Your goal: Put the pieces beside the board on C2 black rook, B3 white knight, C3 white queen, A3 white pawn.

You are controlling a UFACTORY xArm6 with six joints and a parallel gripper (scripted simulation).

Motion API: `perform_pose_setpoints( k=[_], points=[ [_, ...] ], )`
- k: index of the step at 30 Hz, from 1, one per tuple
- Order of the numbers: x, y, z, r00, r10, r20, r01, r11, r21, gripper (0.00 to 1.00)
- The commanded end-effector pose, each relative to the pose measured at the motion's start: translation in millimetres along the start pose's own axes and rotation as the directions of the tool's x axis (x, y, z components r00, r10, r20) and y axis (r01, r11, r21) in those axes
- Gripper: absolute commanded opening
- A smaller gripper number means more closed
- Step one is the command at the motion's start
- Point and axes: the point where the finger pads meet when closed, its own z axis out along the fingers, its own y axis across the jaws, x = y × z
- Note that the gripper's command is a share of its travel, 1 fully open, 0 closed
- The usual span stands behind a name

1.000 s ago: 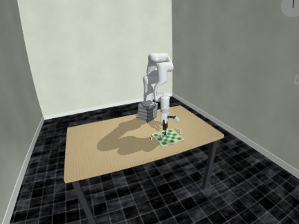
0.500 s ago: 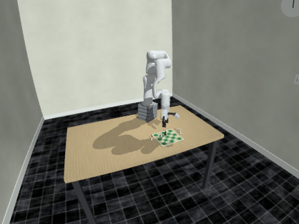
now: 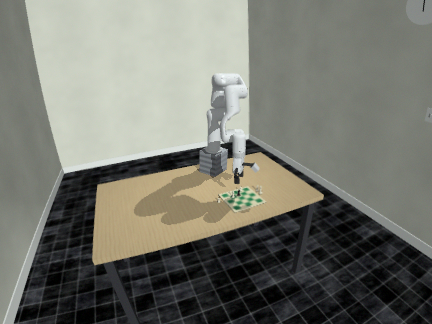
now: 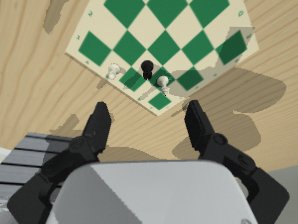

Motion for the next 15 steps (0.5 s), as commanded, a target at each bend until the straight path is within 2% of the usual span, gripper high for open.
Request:
perform_pose_setpoints(
  k=[1,8,15],
  points=[
    [1.1,0.9,-1.0,1.000,0.002,-0.002,-0.002,1.000,-0.003,1.00],
    [6.1,-2.7,-0.6,0.998,0.058,-0.002,-0.058,0.998,-0.002,1.00],
    [29.4,-21.4,1.1,0.946,0.325,-0.002,-0.325,0.946,-0.001,1.00]
  ],
)
